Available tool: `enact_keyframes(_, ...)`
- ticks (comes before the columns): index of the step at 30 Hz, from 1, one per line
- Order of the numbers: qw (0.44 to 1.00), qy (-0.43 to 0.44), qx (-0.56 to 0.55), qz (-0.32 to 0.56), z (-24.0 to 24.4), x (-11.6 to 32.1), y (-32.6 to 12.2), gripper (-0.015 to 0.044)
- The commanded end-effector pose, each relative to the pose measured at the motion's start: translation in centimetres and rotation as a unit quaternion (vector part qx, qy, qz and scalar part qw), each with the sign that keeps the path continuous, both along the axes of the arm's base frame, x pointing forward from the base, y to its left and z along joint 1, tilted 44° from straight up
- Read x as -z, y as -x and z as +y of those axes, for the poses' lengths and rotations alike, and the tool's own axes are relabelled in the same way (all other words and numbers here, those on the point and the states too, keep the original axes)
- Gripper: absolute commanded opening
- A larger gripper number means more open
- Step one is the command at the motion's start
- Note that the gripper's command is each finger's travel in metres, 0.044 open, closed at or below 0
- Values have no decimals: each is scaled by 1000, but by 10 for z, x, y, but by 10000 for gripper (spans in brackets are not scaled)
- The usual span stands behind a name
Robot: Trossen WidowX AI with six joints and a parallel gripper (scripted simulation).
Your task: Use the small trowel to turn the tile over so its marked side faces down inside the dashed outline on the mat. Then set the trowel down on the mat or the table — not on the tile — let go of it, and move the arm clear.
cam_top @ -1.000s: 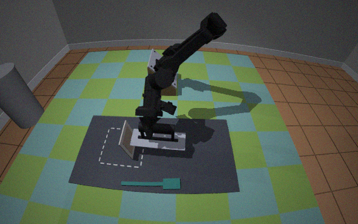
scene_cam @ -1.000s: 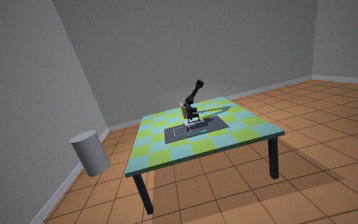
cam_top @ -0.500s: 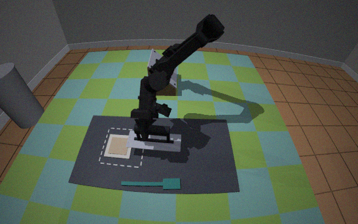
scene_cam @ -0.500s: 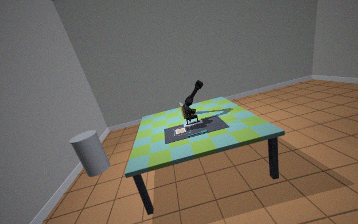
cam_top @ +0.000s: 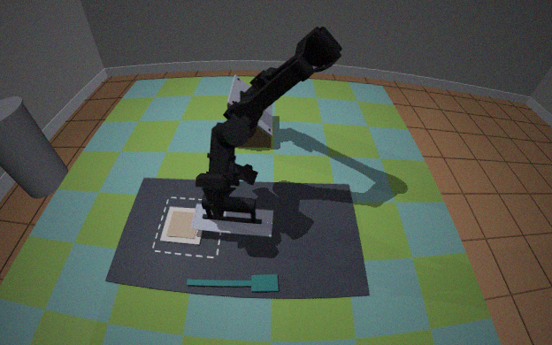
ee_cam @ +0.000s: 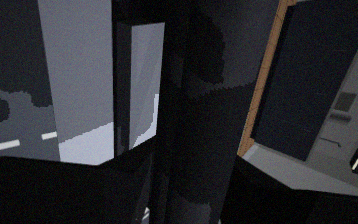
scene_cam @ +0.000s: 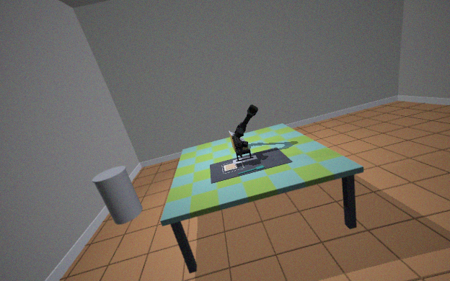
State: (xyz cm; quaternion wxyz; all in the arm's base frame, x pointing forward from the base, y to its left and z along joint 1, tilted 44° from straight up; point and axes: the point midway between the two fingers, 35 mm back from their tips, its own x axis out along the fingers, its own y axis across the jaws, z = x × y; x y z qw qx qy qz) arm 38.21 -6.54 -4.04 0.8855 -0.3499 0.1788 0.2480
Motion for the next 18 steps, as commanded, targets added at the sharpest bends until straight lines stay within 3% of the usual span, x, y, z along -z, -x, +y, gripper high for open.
enact_keyframes(1, 1000, 6, 3, -11, -3, -15, -7, 0)
enact_keyframes(18, 1000, 6, 3, -11, 8, -62, -12, 0)
